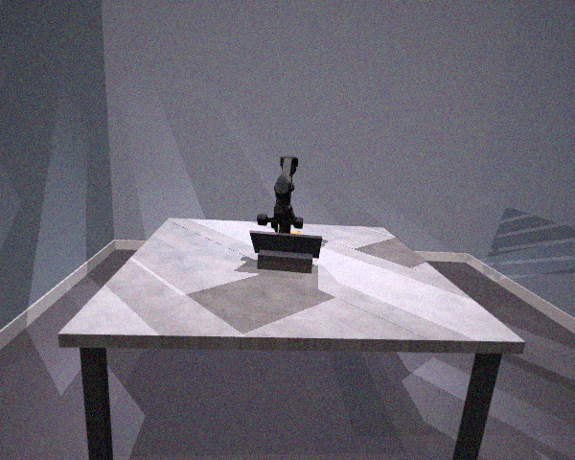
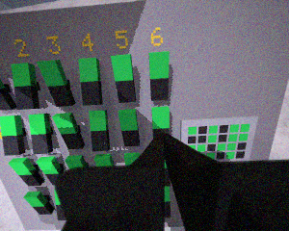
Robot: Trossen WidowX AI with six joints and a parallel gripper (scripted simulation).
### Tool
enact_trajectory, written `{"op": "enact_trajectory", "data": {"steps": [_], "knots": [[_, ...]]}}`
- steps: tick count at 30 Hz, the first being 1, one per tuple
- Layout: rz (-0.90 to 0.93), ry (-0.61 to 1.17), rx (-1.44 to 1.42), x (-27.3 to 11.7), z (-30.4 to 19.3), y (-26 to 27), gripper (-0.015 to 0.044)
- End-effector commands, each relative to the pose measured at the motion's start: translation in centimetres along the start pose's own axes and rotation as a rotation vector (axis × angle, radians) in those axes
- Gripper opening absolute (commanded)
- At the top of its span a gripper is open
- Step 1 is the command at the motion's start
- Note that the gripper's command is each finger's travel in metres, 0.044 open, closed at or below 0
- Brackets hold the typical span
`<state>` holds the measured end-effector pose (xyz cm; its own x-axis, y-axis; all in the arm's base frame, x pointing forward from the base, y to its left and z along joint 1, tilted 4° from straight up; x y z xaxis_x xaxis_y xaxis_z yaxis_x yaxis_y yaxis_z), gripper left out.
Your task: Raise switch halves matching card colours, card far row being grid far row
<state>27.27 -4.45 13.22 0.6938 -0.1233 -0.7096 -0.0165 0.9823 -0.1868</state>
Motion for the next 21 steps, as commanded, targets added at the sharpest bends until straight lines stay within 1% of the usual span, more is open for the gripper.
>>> {"op": "enact_trajectory", "data": {"steps": [1, 3, 6, 8, 15, 21], "knots": [[0.004, -0.003, -0.004, 0.1, 0.0, 0.0, 0.0], [0.001, 0.003, -0.001, -0.8, 0.2, 0.0, 0.0], [0.007, 0.018, -0.003, -4.5, 0.4, -0.1, 0.0], [0.01, 0.024, -0.004, -6.2, 0.3, -0.1, 0.0], [0.011, 0.026, -0.004, -6.4, 0.3, 0.1, 0.0], [0.019, 0.044, 0.002, -6.1, 0.4, 4.1, 0.0]]}}
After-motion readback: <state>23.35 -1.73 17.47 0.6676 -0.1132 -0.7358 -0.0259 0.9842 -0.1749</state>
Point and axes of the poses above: the point midway between the two fingers, 35 mm back from their tips, its own x axis out along the fingers, its own y axis across the jaws, z = x × y, the point moved 2 cm from there along -x, back along the fingers, and after that the axes turned 14 degrees about -x, right-handed, at the moved point
